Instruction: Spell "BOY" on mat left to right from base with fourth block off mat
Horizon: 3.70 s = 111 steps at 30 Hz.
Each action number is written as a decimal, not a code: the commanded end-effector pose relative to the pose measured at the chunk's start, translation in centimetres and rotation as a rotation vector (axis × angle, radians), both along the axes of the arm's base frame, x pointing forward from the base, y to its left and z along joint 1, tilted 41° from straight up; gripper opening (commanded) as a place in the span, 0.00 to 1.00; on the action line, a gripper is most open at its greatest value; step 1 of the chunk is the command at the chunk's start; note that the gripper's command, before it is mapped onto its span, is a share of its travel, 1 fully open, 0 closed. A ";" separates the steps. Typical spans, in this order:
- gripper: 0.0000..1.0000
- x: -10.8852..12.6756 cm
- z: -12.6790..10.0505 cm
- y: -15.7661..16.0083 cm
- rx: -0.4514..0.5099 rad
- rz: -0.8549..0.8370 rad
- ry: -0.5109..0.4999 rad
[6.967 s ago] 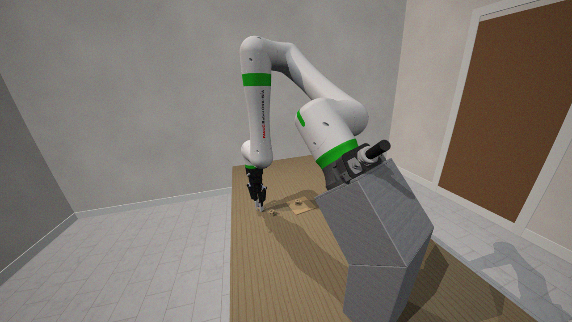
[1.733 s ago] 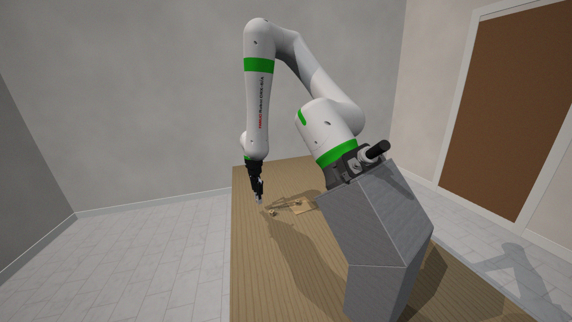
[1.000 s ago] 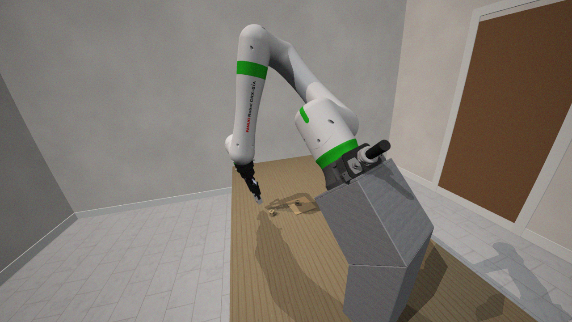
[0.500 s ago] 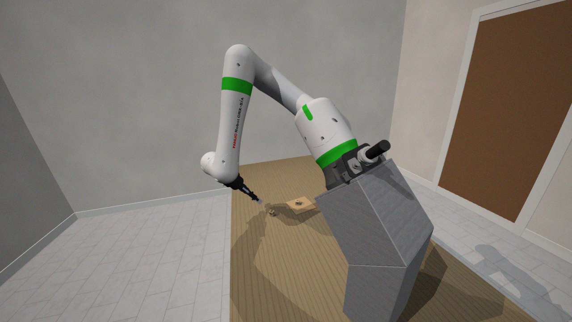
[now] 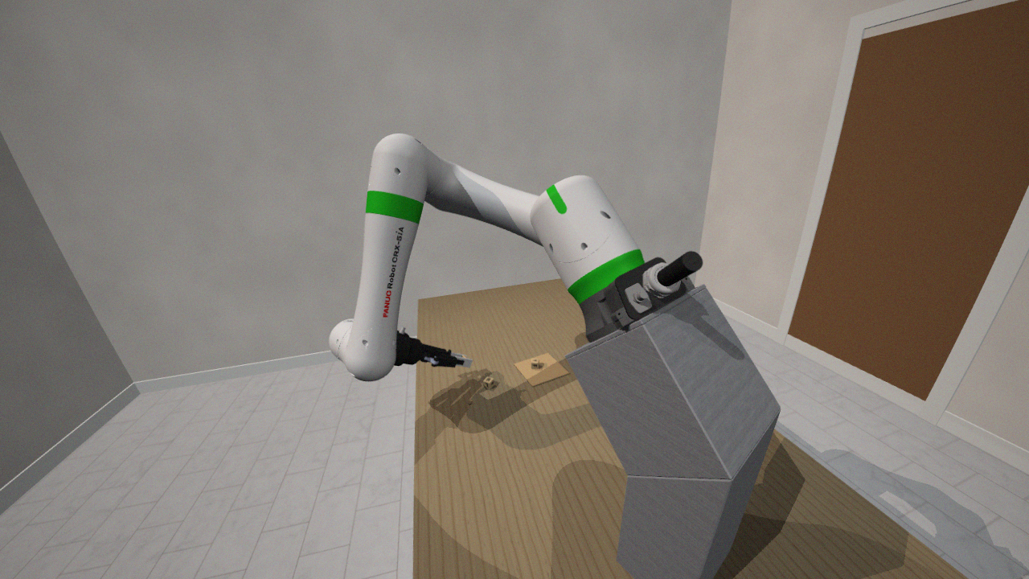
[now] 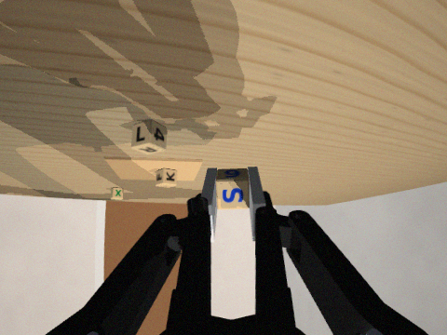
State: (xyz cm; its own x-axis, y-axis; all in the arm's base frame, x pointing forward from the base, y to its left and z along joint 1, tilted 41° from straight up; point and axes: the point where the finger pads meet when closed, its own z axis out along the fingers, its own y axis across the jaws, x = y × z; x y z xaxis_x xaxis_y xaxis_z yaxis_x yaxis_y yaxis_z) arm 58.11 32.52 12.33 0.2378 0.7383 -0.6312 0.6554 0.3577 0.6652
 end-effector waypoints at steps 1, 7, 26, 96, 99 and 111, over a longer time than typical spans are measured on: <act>0.13 0.1 0.0 0.0 -0.017 -0.022 -0.005; 0.13 0.2 -0.1 0.1 -0.018 -0.023 -0.005; 0.13 2.7 -3.3 1.3 -0.018 -0.023 -0.005; 0.25 3.1 -3.7 1.5 -0.018 -0.023 -0.005; 0.25 3.1 -3.7 1.5 -0.018 -0.023 -0.005; 0.25 3.1 -3.7 1.5 -0.018 -0.023 -0.005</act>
